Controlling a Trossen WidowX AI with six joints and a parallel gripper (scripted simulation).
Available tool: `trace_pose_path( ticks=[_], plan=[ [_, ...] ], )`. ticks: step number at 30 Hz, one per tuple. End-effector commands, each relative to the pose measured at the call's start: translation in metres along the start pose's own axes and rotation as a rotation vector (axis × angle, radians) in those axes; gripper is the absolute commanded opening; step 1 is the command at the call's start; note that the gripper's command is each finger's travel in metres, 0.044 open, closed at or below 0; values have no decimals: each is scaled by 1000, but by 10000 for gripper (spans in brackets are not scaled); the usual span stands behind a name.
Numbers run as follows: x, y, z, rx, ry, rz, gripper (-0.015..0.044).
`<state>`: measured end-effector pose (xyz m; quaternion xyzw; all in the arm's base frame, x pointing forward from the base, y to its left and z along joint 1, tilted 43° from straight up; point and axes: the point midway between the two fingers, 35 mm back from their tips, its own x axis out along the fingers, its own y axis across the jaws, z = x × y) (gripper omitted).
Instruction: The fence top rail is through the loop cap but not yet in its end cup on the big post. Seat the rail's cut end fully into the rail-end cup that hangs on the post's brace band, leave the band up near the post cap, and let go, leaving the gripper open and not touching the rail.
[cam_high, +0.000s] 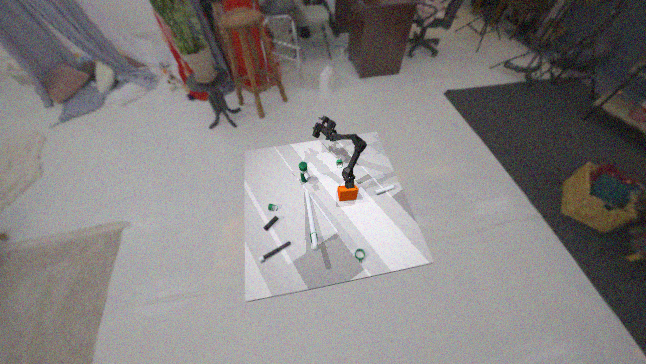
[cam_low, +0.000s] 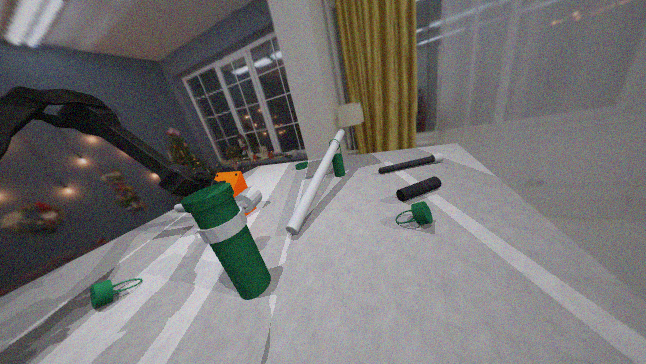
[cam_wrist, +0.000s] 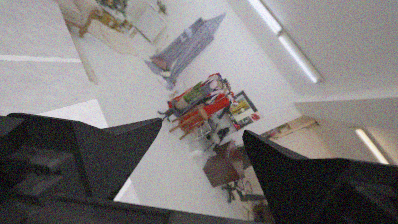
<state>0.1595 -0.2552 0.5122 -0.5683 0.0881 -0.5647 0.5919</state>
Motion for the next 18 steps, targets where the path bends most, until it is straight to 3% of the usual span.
trace_pose_path(
  ticks=[1,10,18],
  plan=[
    [4,50,25,167,-15,166,440],
    [-23,157,85,420,-2,533,440],
    [-90,239,153,551,64,855,440]
  ],
)
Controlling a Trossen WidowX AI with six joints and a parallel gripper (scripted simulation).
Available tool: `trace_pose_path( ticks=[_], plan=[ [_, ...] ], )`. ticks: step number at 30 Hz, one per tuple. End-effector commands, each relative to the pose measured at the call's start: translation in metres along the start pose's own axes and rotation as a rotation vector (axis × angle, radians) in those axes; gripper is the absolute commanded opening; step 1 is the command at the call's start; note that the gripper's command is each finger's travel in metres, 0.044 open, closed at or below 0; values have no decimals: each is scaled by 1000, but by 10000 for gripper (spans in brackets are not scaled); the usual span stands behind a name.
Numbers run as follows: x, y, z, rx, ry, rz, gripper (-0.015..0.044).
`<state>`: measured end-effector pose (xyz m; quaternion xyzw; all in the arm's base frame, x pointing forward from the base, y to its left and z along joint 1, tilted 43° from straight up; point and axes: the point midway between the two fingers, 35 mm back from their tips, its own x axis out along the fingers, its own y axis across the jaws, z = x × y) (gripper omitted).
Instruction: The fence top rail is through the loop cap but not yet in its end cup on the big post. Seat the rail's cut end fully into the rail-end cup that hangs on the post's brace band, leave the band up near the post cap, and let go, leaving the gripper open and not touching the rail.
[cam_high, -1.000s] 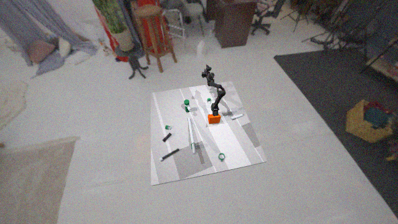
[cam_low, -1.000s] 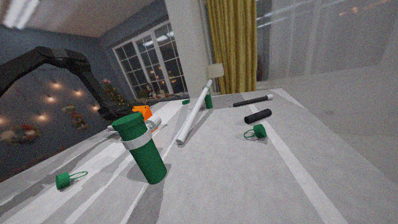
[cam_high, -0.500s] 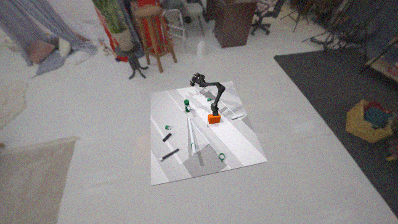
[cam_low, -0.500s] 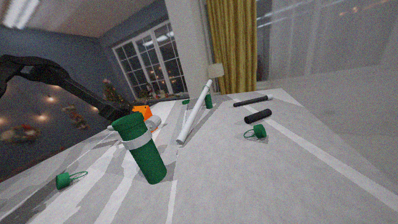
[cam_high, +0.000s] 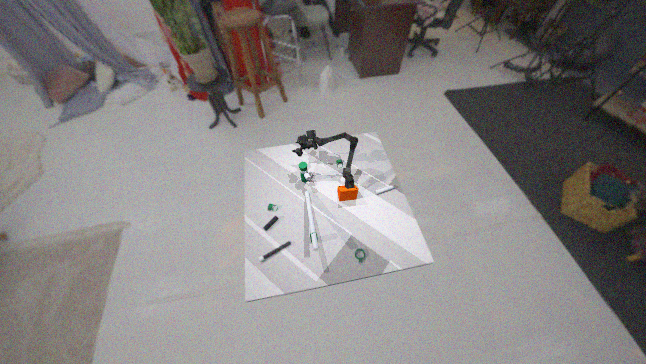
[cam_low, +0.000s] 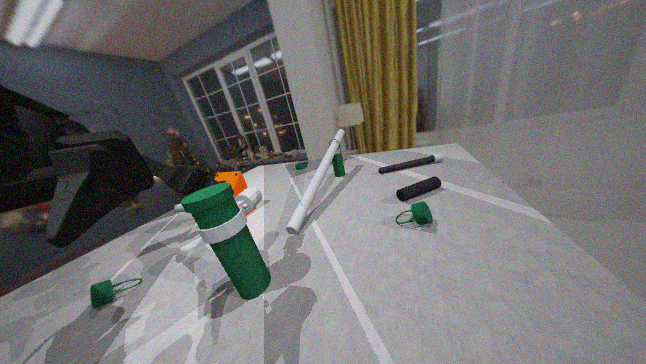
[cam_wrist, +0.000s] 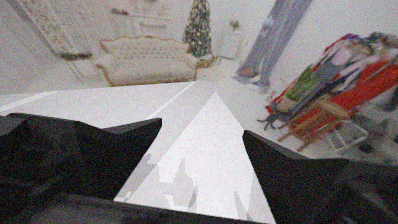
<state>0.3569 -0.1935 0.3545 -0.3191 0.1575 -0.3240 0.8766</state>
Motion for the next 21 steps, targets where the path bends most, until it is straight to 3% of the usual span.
trace_pose_path(
  ticks=[1,11,21],
  plan=[
    [-2,54,6,54,46,121,440],
    [-46,211,-11,40,302,417,440],
    [-152,325,-49,-200,525,510,440]
  ],
)
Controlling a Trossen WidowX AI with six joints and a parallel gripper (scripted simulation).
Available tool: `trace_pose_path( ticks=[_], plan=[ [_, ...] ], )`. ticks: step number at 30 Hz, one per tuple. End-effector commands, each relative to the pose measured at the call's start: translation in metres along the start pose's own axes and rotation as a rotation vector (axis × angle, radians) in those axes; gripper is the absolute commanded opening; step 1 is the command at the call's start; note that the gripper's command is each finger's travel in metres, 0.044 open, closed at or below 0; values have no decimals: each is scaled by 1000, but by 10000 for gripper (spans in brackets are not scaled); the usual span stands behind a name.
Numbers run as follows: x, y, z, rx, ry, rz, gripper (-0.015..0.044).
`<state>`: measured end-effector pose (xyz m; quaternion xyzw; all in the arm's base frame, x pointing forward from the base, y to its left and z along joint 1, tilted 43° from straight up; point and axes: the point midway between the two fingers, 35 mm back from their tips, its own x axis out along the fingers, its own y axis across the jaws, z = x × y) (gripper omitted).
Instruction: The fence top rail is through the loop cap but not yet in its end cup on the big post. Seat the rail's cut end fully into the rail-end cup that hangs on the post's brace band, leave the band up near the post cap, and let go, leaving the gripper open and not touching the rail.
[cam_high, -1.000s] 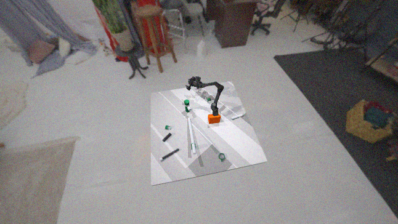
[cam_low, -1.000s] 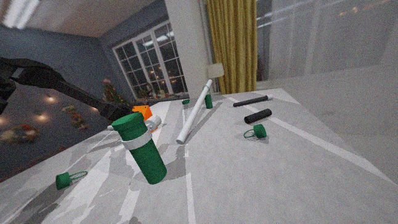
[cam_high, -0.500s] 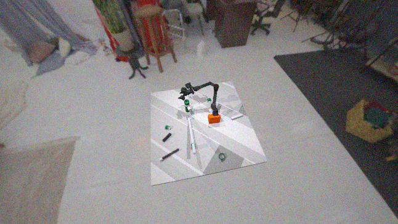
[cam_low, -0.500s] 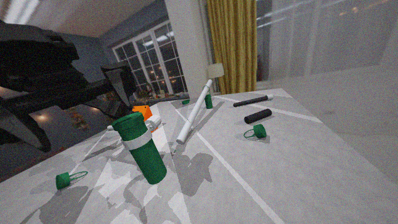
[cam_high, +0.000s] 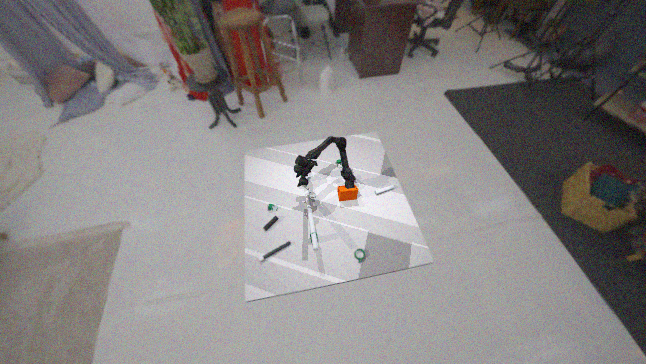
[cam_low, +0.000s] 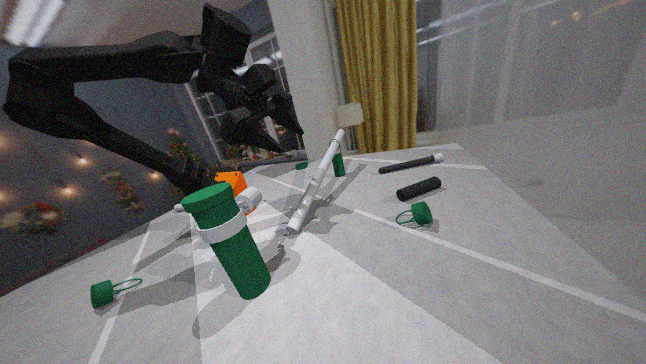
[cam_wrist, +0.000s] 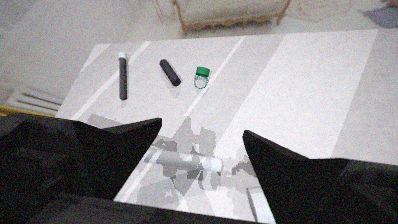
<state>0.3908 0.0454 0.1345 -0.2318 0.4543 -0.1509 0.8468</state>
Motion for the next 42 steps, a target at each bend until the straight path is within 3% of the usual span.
trace_pose_path(
  ticks=[1,5,11,32,37,42],
  plan=[
    [-14,49,-25,-96,77,-28,440],
    [-29,83,-49,-189,115,-81,440],
    [-31,80,-50,-229,120,-78,440],
    [-56,-72,-74,-1699,122,100,440],
    [-60,-87,-82,-1902,108,113,440],
    [-60,-88,-82,-1911,108,113,440]
  ],
)
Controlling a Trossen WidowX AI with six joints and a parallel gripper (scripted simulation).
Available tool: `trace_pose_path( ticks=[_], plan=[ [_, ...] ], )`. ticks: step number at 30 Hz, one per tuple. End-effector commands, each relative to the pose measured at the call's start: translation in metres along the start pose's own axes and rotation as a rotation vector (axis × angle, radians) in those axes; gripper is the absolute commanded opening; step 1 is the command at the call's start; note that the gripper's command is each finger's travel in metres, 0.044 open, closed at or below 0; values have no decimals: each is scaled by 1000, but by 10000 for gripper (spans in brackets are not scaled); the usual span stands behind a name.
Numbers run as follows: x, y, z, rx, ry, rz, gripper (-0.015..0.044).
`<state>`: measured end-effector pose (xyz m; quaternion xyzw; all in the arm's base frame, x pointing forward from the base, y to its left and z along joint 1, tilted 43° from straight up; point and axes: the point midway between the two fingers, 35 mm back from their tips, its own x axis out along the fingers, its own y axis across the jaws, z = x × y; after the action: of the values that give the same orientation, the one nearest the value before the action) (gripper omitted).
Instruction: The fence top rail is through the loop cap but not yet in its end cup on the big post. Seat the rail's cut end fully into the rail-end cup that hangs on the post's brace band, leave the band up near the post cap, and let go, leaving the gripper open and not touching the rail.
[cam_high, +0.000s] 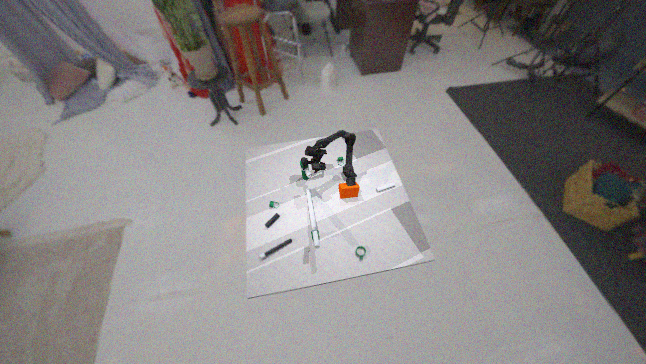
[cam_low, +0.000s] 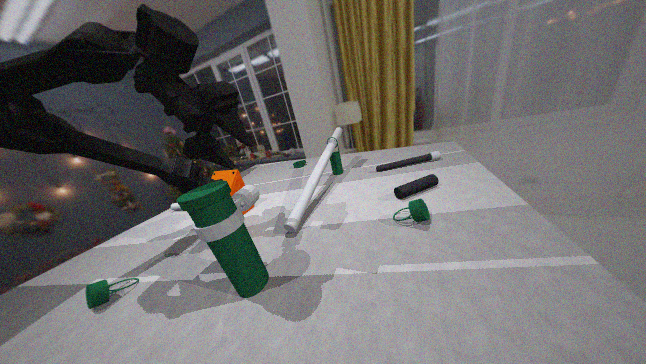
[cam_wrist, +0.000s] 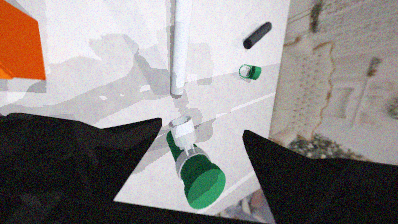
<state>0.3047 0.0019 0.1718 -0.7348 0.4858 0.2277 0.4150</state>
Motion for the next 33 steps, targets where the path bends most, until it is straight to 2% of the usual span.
trace_pose_path(
  ticks=[1,11,18,33],
  plan=[
    [-5,17,-28,-352,-15,-3,440],
    [-5,17,-28,-352,-15,-3,440],
    [25,33,-33,-351,-14,-3,440],
    [44,33,-33,-351,-14,-3,440]
  ],
)
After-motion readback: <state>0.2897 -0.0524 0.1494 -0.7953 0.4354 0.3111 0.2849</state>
